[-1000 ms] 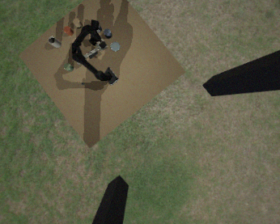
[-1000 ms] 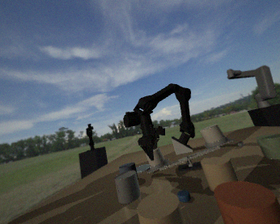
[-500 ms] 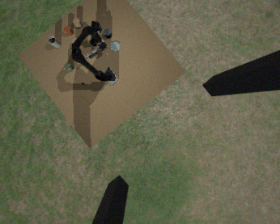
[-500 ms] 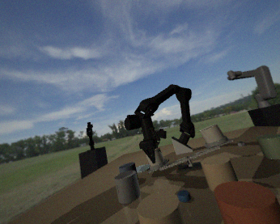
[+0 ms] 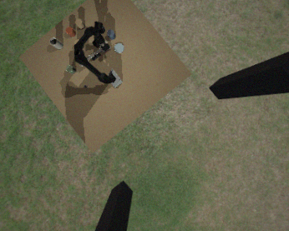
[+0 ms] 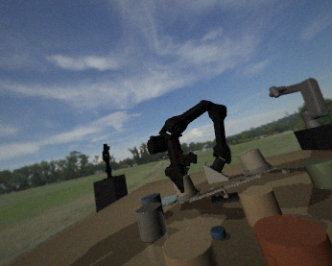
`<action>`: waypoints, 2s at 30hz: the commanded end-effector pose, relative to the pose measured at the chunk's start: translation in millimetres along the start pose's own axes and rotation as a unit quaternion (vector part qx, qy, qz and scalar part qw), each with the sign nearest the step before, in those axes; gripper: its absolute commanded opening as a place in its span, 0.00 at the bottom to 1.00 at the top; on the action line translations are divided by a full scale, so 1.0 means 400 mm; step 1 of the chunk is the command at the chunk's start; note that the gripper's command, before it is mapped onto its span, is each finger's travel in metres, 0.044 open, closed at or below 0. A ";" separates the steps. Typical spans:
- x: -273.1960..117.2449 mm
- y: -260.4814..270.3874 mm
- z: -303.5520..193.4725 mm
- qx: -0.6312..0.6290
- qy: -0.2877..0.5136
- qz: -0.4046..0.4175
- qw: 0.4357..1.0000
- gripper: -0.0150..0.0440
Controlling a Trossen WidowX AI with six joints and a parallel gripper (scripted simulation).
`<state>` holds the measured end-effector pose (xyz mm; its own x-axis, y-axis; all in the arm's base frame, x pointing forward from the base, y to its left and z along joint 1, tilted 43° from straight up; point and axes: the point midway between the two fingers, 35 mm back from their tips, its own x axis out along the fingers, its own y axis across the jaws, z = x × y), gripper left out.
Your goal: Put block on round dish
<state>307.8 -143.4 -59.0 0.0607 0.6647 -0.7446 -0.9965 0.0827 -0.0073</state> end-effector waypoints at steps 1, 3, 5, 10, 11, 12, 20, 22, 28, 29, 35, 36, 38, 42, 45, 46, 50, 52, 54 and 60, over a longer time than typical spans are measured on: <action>-0.016 -0.006 -0.003 -0.001 0.002 -0.003 1.000 0.25; -0.023 -0.007 -0.003 -0.001 0.003 -0.003 1.000 0.25; -0.029 -0.008 -0.004 0.000 0.003 -0.004 1.000 0.25; -0.045 -0.010 -0.005 0.001 0.004 -0.005 1.000 0.25; -0.049 -0.011 -0.006 0.001 0.004 -0.005 1.000 0.25; -0.052 -0.011 -0.006 0.001 0.004 -0.005 1.000 0.25; -0.078 -0.014 -0.008 0.003 0.005 -0.006 1.000 0.25; -0.084 -0.014 -0.008 0.004 0.005 -0.007 1.000 0.25; -0.104 -0.015 -0.009 0.005 0.006 -0.008 1.000 0.25; -0.107 -0.016 -0.009 0.005 0.006 -0.008 1.000 0.25; -0.127 -0.016 -0.009 0.007 0.007 -0.009 1.000 0.25; -0.130 -0.016 -0.009 0.007 0.007 -0.009 1.000 0.25; -0.137 -0.016 -0.009 0.007 0.007 -0.010 1.000 0.25; -0.150 -0.016 -0.010 0.008 0.007 -0.010 1.000 0.25; -0.160 -0.016 -0.010 0.009 0.008 -0.011 1.000 0.25; -0.163 -0.016 -0.010 0.009 0.008 -0.011 1.000 0.25; -0.176 -0.015 -0.009 0.010 0.008 -0.012 1.000 0.25; -0.183 -0.015 -0.009 0.011 0.008 -0.012 1.000 0.25; -0.189 -0.015 -0.009 0.011 0.009 -0.012 1.000 0.25; -0.209 -0.013 -0.008 0.013 0.009 -0.013 1.000 0.25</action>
<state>308.4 -195.3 -3.5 0.0787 0.6548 -0.7517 -0.9933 0.1154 -0.0034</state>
